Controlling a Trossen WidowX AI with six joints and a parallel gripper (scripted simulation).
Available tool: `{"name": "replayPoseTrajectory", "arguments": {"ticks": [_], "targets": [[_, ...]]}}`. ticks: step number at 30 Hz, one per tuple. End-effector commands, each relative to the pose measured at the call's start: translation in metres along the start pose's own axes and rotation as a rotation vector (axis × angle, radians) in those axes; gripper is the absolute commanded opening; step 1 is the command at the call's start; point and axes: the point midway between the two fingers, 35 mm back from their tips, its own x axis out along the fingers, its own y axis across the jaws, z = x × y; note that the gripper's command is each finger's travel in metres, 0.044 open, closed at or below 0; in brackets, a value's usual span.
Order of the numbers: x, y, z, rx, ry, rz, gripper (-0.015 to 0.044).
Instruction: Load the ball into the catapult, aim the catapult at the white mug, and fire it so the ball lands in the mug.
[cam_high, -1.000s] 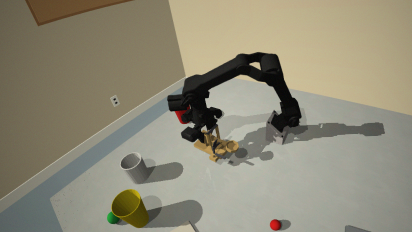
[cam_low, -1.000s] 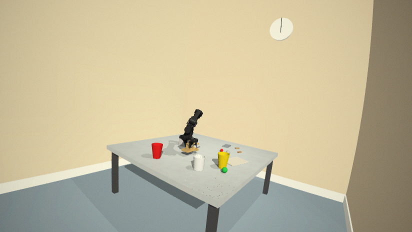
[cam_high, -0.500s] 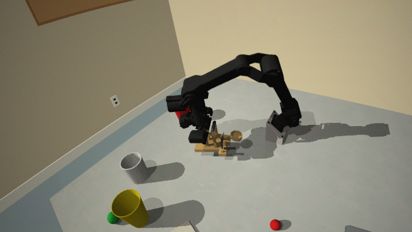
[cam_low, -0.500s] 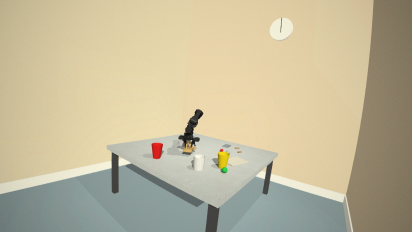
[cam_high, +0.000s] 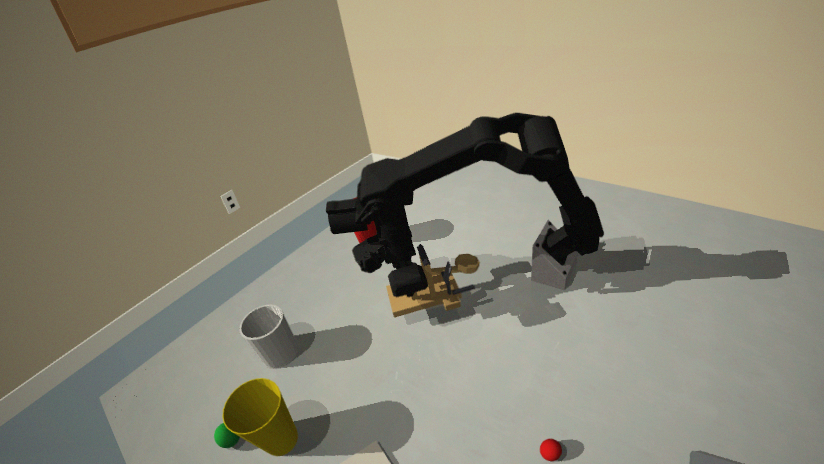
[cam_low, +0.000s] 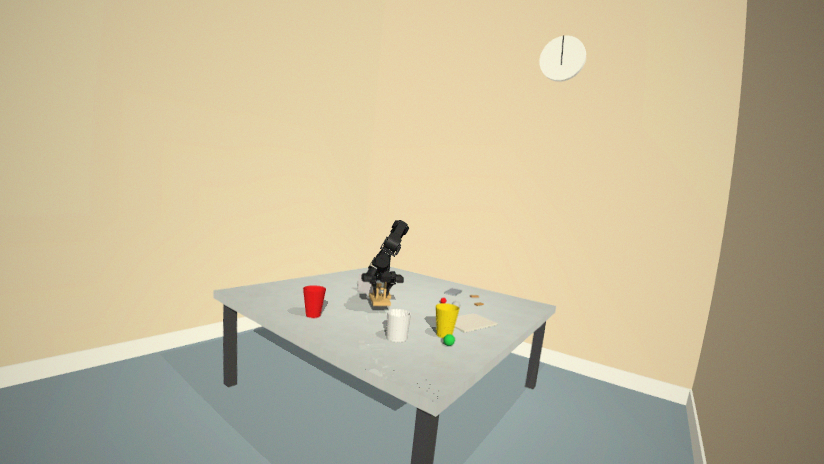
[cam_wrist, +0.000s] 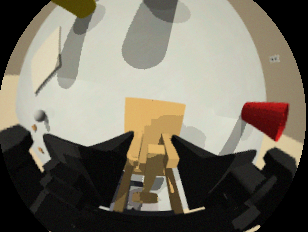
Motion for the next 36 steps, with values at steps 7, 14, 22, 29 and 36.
{"name": "replayPoseTrajectory", "arguments": {"ticks": [7, 14, 22, 29, 36], "targets": [[0.005, 0.0, 0.002, -0.012, -0.011, 0.005, 0.0], [0.016, 0.001, 0.003, -0.013, -0.011, 0.005, 0.0], [0.03, 0.001, 0.003, -0.013, -0.011, 0.006, 0.0], [0.041, 0.002, 0.003, -0.013, -0.011, 0.006, 0.0], [0.041, 0.003, 0.002, -0.02, -0.003, 0.001, 0.0]]}}
